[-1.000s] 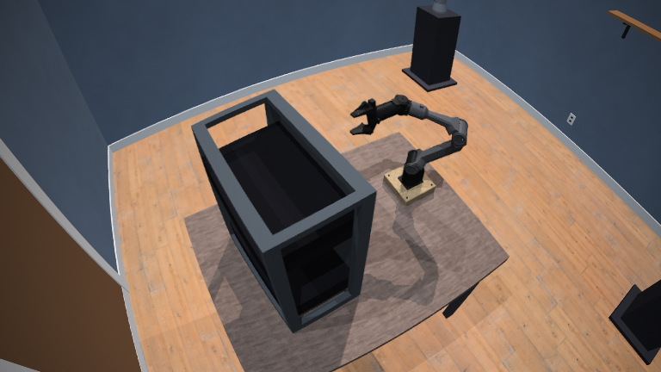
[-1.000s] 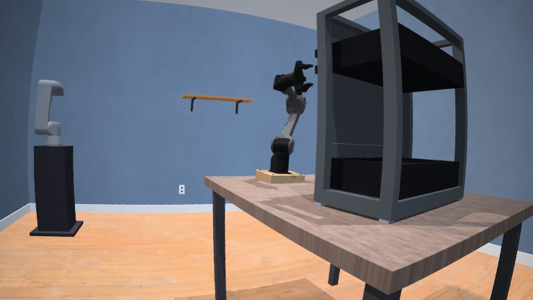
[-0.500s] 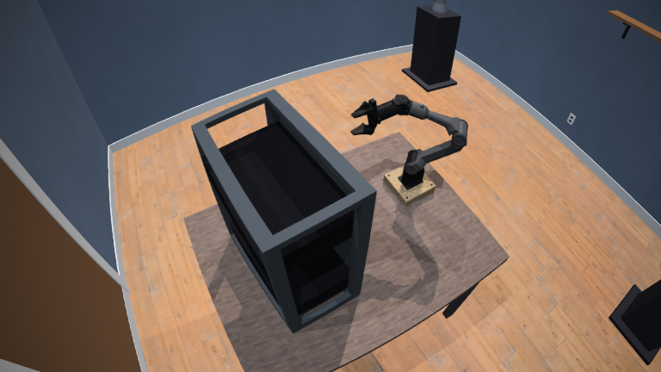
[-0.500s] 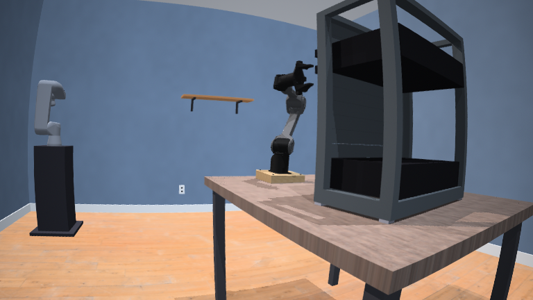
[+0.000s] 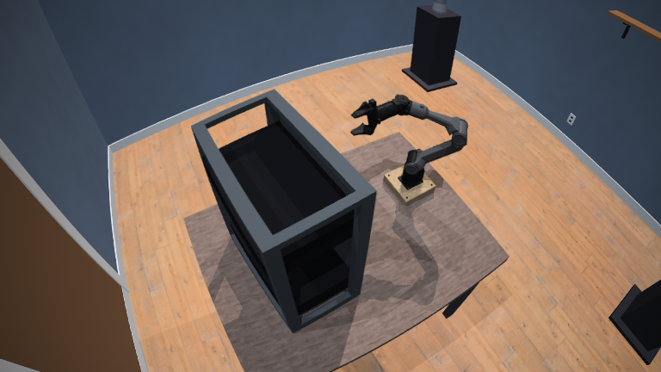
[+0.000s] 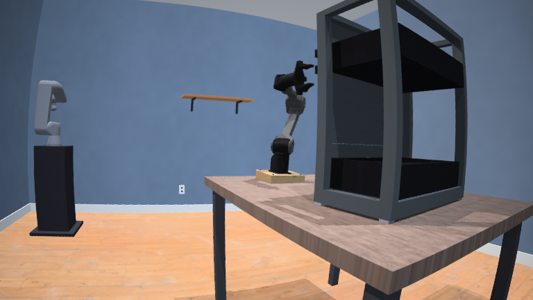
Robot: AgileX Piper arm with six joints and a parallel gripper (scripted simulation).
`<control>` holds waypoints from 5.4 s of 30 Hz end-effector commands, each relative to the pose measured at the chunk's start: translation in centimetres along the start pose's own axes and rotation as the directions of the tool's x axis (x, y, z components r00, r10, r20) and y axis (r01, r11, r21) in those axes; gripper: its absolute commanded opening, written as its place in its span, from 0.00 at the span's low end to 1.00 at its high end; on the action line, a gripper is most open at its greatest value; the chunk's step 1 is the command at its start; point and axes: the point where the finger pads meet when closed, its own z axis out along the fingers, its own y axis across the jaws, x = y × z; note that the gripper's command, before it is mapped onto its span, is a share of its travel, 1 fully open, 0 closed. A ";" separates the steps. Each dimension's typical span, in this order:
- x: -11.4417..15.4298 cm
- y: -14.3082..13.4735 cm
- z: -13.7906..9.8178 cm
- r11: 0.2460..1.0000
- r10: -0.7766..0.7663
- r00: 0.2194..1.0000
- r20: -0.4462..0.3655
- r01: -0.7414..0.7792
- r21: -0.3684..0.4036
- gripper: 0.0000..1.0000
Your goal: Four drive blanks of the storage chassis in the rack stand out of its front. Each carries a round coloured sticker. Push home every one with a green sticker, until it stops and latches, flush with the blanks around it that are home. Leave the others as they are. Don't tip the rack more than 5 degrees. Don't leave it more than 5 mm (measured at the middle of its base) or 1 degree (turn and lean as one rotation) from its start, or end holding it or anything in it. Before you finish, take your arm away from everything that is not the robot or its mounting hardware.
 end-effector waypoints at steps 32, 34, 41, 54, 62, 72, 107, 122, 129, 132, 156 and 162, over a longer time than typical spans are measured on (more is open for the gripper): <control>-3.9 0.5 10.1 1.000 -0.002 1.000 0.000 0.002 0.002 1.00; -4.0 0.5 10.4 1.000 -0.002 1.000 0.000 0.002 0.001 1.00; -4.1 0.5 10.7 1.000 -0.002 1.000 0.000 0.002 0.001 1.00; -4.2 0.5 10.8 1.000 -0.002 1.000 0.000 0.002 0.001 1.00; -4.2 0.5 10.8 1.000 -0.002 1.000 0.000 0.002 0.001 1.00; -4.2 0.5 10.8 1.000 -0.002 1.000 0.000 0.002 0.001 1.00; -3.6 0.5 10.8 1.000 -0.002 1.000 0.000 0.002 0.001 1.00; 4.6 0.7 10.8 1.000 -0.002 1.000 0.000 0.002 0.001 1.00; 6.8 0.7 10.9 1.000 -0.002 1.000 0.000 0.002 0.001 1.00; 6.8 0.7 10.9 1.000 -0.002 1.000 0.000 0.002 0.001 1.00; 6.8 0.7 10.9 1.000 -0.002 1.000 0.000 0.002 0.001 1.00; 6.8 0.7 10.9 1.000 -0.002 1.000 0.000 0.002 0.001 1.00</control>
